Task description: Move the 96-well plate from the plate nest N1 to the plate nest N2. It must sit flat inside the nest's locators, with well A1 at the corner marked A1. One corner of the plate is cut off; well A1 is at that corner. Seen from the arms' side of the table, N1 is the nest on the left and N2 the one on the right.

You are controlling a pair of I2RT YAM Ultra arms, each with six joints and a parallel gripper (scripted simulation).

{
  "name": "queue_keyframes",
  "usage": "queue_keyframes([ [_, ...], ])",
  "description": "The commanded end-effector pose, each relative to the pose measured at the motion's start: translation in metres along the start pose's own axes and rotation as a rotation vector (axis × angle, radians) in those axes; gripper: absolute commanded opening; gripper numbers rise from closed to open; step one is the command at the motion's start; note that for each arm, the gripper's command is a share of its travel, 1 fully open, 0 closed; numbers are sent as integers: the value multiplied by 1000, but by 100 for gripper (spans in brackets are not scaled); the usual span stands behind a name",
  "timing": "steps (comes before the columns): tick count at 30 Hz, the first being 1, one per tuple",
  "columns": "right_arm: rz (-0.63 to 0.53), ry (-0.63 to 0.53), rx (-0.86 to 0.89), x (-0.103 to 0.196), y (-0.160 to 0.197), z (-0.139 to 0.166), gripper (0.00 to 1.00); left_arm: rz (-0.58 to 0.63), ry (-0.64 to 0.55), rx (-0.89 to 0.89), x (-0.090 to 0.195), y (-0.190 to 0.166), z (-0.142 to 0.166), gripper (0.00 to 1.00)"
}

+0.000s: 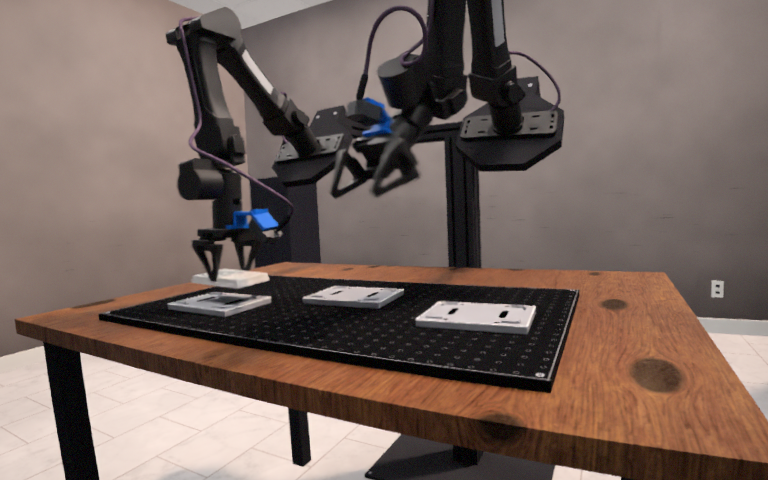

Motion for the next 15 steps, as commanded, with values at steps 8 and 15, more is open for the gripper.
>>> queue_keyframes([
  [8,24,-35,5,8,-20,17,79,122,-14,-186,48,-90,11,100],
  [15,27,-33,0,8,-21,19,79,316,-55,-282,107,-152,14,100],
])
Point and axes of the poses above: on each arm, the point where the finger pads meet when closed, its own x axis back along the fingers, its own y axis across the jaws, z = x × y, the point moved 7 cm from there along x, back along the fingers, and after that the axes turned 9 degrees about x, right-handed, at the moved point
